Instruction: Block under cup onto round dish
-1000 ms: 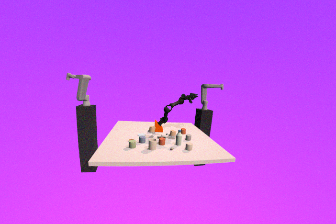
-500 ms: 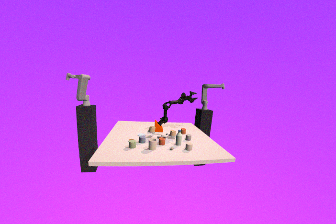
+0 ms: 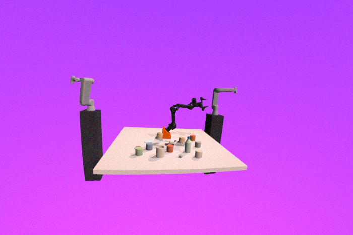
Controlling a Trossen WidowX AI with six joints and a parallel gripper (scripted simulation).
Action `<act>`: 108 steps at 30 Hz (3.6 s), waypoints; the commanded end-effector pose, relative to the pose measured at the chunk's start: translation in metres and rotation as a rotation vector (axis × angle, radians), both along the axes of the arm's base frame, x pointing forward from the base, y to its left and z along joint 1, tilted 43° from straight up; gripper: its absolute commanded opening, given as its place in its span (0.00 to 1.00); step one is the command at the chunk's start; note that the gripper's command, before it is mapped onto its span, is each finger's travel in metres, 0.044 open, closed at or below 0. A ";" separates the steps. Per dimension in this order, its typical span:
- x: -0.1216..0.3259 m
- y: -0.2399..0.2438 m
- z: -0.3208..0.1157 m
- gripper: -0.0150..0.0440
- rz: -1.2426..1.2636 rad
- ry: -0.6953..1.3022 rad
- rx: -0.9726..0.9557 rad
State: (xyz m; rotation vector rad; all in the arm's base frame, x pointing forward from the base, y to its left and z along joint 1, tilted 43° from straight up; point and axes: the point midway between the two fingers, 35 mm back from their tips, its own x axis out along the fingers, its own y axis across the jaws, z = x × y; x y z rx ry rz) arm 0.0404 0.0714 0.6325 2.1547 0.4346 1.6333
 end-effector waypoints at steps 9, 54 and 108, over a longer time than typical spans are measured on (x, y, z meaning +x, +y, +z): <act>-0.004 0.046 -0.018 1.00 -0.283 -0.193 -0.209; 0.142 0.124 -0.144 1.00 -1.068 -0.607 -1.166; 0.194 -0.172 -0.477 1.00 -0.486 -0.104 -2.188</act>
